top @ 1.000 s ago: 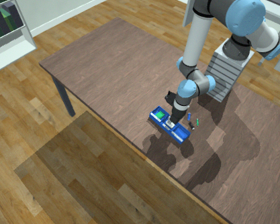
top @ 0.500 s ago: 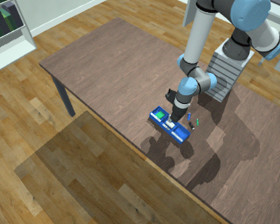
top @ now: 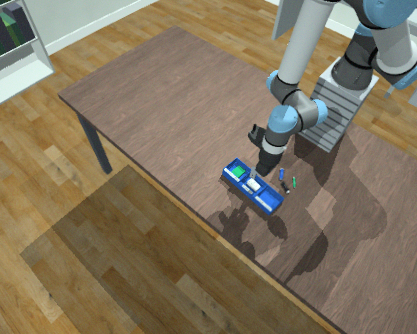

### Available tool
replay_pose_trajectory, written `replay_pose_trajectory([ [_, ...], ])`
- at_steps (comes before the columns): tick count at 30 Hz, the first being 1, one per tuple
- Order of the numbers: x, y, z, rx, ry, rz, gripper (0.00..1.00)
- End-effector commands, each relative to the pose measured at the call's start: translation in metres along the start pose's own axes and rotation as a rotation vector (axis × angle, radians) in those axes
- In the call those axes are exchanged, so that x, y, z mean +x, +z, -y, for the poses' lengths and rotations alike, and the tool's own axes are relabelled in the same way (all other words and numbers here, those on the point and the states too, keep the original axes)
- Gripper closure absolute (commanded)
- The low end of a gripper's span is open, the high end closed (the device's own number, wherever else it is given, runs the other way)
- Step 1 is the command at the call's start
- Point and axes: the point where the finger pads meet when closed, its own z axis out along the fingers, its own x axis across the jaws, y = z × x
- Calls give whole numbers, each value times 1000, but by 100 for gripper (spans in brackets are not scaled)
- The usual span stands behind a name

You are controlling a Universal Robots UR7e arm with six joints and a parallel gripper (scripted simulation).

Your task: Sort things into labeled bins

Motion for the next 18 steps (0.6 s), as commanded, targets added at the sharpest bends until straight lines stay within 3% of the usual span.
replay_pose_trajectory([
  [1, -1, -19, 0, 0, 0, 1, 0],
  [18, -1, -79, 0, 0, 0, 1, 0],
])
